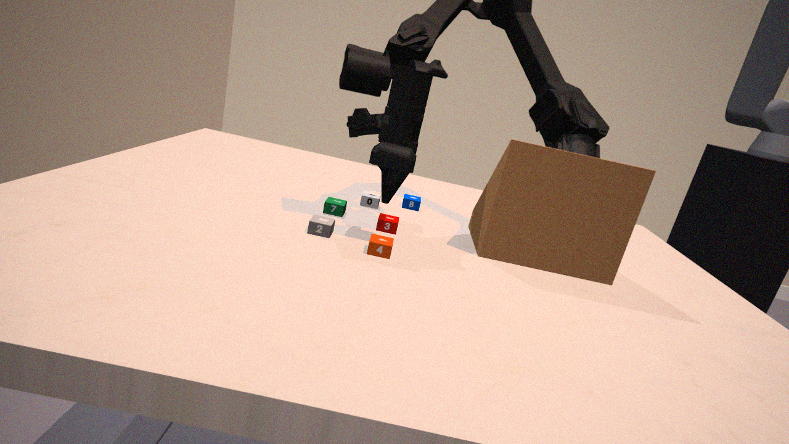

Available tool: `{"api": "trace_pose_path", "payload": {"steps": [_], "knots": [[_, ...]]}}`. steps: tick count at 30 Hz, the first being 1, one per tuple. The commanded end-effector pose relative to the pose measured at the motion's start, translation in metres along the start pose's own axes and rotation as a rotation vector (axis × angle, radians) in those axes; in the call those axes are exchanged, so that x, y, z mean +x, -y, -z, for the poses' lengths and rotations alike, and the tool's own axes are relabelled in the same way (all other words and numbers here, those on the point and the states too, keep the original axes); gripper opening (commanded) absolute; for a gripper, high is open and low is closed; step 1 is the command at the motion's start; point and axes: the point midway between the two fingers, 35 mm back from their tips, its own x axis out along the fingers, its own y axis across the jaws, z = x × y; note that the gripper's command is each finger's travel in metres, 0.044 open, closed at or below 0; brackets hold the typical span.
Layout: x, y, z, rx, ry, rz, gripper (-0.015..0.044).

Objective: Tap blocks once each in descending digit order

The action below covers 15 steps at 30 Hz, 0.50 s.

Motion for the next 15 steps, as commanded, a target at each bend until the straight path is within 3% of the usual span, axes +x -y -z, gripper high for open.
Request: {"api": "trace_pose_path", "payload": {"steps": [1, 15], "knots": [[0.008, -0.001, 0.002, -0.009, -0.005, 0.005, 0.0020], [0.026, 0.000, 0.003, -0.010, -0.005, 0.007, 0.0020]]}}
